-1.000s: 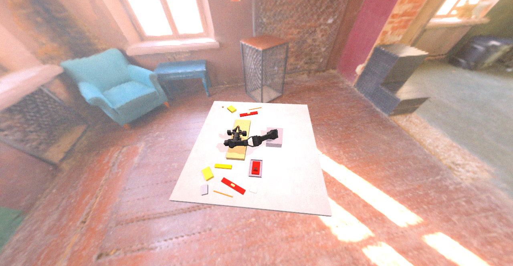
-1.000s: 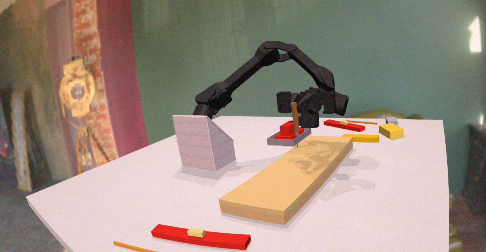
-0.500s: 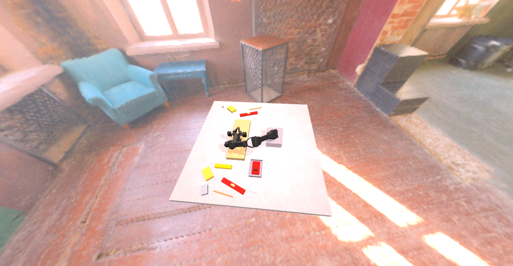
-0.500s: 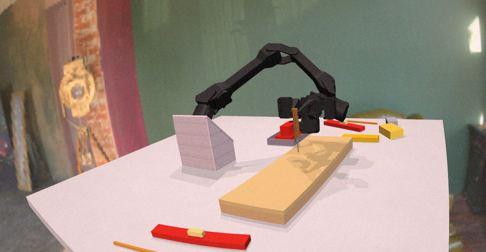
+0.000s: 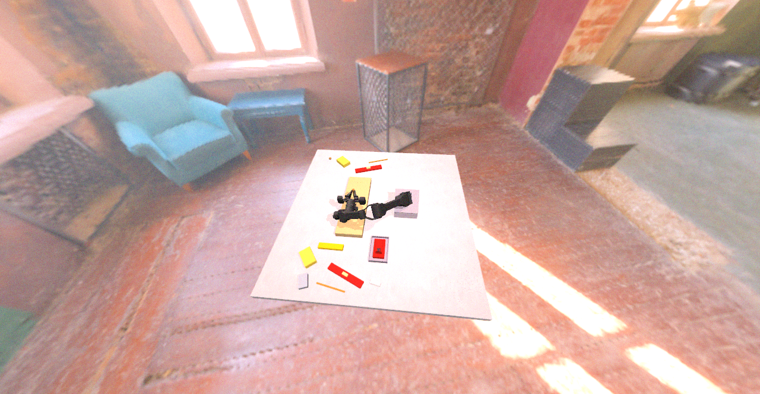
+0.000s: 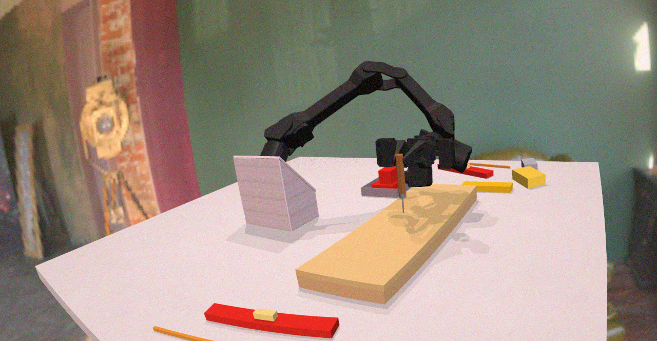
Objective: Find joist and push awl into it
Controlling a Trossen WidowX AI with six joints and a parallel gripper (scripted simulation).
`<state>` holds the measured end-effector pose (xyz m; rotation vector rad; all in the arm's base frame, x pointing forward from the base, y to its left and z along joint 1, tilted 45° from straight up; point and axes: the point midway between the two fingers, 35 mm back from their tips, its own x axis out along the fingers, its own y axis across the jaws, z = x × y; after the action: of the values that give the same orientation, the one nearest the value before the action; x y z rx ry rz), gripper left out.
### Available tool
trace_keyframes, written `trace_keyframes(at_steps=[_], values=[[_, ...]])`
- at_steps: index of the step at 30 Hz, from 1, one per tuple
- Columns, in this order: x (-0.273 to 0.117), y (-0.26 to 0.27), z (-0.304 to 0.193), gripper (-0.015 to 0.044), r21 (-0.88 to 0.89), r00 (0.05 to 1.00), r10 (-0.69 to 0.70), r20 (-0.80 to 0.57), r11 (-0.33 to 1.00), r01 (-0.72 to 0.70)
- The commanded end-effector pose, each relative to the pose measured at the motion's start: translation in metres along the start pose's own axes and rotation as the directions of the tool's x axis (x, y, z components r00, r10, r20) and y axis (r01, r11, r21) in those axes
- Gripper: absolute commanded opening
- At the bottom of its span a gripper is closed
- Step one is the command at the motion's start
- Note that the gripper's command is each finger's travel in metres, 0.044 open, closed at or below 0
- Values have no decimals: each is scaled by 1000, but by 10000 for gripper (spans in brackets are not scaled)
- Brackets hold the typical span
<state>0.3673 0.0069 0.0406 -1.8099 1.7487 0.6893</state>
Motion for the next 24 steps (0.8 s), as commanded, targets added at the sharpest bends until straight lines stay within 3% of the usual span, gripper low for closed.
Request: trace_keyframes(at_steps=[1,24], values=[[0,0,3,0,5,1000,2,-2,1000,-2],[-1,1,34,0,5,1000,3,-1,1000,-3]])
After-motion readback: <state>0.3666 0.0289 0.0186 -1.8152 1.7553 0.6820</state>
